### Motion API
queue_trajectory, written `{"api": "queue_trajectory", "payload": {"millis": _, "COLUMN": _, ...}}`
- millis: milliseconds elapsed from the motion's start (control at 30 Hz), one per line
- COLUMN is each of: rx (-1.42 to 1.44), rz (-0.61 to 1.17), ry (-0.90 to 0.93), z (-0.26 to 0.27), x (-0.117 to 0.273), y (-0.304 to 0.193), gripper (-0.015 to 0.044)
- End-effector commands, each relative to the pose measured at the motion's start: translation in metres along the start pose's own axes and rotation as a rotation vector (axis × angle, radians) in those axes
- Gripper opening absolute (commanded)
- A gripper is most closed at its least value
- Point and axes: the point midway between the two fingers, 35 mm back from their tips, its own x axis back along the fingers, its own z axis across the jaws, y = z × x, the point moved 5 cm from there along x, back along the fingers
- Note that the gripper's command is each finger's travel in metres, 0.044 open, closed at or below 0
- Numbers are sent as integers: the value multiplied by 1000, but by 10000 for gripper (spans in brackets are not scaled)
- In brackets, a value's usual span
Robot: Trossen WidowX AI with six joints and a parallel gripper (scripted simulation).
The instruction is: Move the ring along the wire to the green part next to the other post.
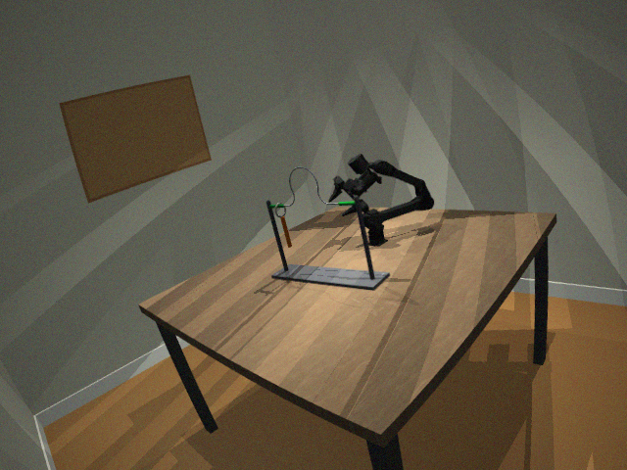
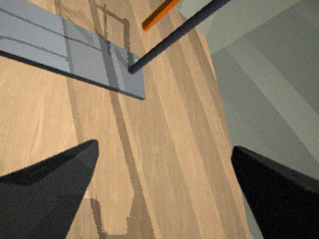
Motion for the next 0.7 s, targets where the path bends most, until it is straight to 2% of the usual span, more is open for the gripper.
{"api": "queue_trajectory", "payload": {"millis": 0, "rx": -2, "rz": -2, "ry": 1, "z": -1, "x": -1, "y": 1, "gripper": 374}}
{"api": "queue_trajectory", "payload": {"millis": 267, "rx": -91, "rz": -77, "ry": 32, "z": -22, "x": -50, "y": 24, "gripper": 164}}
{"api": "queue_trajectory", "payload": {"millis": 667, "rx": -226, "rz": -198, "ry": 90, "z": -39, "x": -130, "y": 32, "gripper": 160}}
